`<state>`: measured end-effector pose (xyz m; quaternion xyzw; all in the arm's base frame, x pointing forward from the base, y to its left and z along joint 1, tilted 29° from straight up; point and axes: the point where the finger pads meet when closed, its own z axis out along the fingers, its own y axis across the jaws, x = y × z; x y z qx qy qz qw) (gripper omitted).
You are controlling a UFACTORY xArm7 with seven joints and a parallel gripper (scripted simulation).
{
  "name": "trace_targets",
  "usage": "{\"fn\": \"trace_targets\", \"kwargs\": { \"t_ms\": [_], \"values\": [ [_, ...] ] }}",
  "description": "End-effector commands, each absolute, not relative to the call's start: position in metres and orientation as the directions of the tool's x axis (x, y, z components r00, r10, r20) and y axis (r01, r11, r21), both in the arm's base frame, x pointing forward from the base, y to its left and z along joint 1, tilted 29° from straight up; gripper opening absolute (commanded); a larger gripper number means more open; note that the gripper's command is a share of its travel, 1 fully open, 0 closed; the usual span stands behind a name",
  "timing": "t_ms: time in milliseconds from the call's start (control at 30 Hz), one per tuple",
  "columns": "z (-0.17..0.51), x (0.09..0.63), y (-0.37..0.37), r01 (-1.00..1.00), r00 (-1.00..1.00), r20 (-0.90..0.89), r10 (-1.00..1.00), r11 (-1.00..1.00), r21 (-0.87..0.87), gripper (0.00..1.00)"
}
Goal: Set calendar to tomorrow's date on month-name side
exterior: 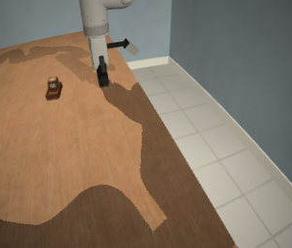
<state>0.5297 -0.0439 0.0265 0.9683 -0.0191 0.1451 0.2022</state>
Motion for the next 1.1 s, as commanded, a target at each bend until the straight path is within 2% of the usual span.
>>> {"fn": "trace_targets", "kwargs": {
  "t_ms": [0, 533, 567, 733, 767, 933, 967, 1067],
  "values": [
    [0.0278, 0.5307, -0.0428, -0.095, 0.956, 0.291, 0.023, -0.918, 0.385, 0.29],
    [0.0278, 0.5307, -0.0428, -0.095, 0.956, 0.291, 0.023, -0.918, 0.385, 0.29],
    [0.0278, 0.5307, -0.0428, -0.095, 0.956, 0.291, 0.023, -0.918, 0.385, 0.33],
    [0.0278, 0.5307, -0.0428, -0.095, 0.956, 0.291, 0.023, -0.918, 0.385, 0.37],
    [0.0278, 0.5307, -0.0428, -0.095, 0.956, 0.291, 0.023, -0.918, 0.385, 0.41],
    [0.0278, 0.5307, -0.0428, -0.095, 0.956, 0.291, 0.023, -0.918, 0.385, 0.45],
    [0.0278, 0.5307, -0.0428, -0.095, 0.956, 0.291, 0.023, -0.918, 0.385, 0.49],
    [0.0278, 0.5307, -0.0428, -0.095, 0.956, 0.291, 0.023, -0.918, 0.385, 0.49]
  ]
}}
